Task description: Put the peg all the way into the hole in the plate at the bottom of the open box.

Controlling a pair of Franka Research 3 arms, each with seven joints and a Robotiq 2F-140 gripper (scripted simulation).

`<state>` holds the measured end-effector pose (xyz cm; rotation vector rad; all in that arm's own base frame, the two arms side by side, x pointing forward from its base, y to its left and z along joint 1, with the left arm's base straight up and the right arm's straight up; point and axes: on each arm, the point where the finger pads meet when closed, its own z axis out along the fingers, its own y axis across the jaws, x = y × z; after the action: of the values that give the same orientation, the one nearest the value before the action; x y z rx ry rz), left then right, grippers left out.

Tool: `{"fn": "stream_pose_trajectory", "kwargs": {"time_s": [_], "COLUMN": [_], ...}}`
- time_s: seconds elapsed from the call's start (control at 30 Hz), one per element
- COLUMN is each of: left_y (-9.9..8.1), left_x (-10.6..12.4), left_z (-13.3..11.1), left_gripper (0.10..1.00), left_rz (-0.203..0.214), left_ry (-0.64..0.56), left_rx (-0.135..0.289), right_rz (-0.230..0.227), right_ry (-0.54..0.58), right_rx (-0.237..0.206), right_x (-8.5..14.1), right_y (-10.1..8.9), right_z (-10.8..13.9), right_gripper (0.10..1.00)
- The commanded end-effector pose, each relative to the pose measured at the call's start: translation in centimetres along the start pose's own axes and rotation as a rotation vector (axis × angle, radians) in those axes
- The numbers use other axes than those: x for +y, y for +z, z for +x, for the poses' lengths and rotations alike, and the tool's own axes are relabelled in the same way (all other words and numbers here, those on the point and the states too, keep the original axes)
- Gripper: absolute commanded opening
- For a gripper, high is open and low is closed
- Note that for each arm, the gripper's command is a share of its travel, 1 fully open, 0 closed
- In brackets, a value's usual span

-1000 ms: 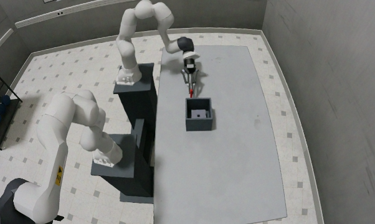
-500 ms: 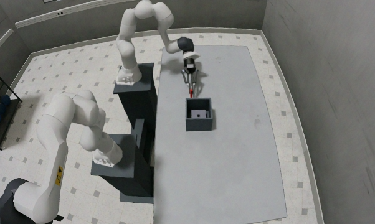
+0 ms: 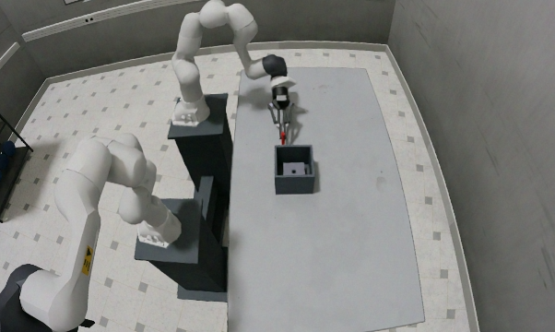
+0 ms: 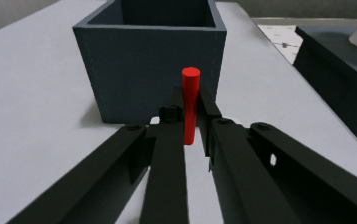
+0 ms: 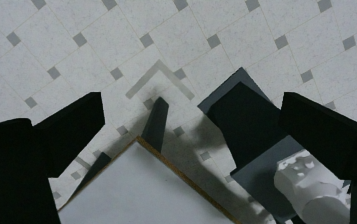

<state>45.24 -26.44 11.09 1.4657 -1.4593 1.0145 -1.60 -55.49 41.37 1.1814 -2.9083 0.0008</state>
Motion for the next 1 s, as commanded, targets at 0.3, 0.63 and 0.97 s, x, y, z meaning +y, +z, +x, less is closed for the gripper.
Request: {"fn": "stream_pose_trajectory", "kwargs": {"time_s": [0.3, 0.63, 0.97], "left_y": [0.6, 1.1, 1.3], "left_x": [0.0, 0.0, 0.0], "left_z": [-1.4, -3.0, -3.4], "left_gripper": [0.099, 0.099, 0.099], "left_rz": [-0.003, -0.003, -0.003], "left_ry": [0.009, 0.009, 0.009], "left_rx": [0.004, 0.004, 0.004], "right_rz": [0.000, 0.000, 0.000], "right_ry": [0.000, 0.000, 0.000], "right_rx": [0.000, 0.000, 0.000], "right_x": [0.0, 0.0, 0.0], "right_y": [0.0, 0.0, 0.0], "right_z": [0.0, 0.0, 0.0], "right_gripper": [1.000, 1.000, 1.000]}}
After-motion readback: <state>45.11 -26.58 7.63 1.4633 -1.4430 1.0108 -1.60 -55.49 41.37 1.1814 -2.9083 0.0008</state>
